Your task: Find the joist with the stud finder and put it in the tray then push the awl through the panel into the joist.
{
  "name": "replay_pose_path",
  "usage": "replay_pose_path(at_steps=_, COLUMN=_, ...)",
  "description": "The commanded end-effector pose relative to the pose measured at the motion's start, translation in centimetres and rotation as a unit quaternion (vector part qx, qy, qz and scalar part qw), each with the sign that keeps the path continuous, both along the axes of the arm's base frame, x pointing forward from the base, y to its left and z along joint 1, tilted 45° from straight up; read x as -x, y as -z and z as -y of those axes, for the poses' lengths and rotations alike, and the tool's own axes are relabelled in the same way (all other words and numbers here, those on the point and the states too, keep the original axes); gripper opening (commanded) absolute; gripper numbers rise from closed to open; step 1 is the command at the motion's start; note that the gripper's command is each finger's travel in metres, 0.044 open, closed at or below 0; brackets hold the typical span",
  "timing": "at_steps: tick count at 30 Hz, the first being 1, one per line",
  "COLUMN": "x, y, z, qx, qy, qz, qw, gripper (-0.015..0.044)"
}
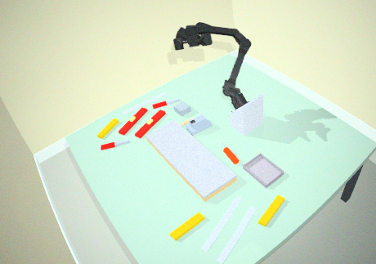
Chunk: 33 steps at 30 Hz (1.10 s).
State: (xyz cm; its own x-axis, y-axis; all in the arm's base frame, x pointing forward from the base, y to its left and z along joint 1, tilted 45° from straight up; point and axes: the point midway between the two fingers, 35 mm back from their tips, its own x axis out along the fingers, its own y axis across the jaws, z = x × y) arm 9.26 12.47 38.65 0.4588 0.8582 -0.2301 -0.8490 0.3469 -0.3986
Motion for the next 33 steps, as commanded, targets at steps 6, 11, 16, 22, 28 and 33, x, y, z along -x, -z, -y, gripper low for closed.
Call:
replay_pose_path(at_steps=6, x=-5.0, y=5.3, z=2.6, qx=0.056, qy=0.106, qz=-0.092, qw=0.989, gripper=0.0440)
replay_pose_path(at_steps=11, x=-9.1, y=11.6, z=5.9, qx=0.120, qy=0.230, qz=-0.177, qw=0.949, gripper=0.0440)
replay_pose_path(at_steps=16, x=-11.7, y=18.1, z=9.9, qx=0.189, qy=0.366, qz=-0.240, qw=0.879, gripper=0.0440)
replay_pose_path(at_steps=22, x=-12.3, y=25.0, z=15.2, qx=0.271, qy=0.531, qz=-0.262, qw=0.759, gripper=0.0440)
replay_pose_path(at_steps=28, x=-10.3, y=29.2, z=20.2, qx=0.342, qy=0.682, qz=-0.207, qw=0.612, gripper=0.0440)
replay_pose_path(at_steps=33, x=-10.2, y=29.3, z=20.3, qx=0.343, qy=0.686, qz=-0.204, qw=0.608, gripper=0.0440)
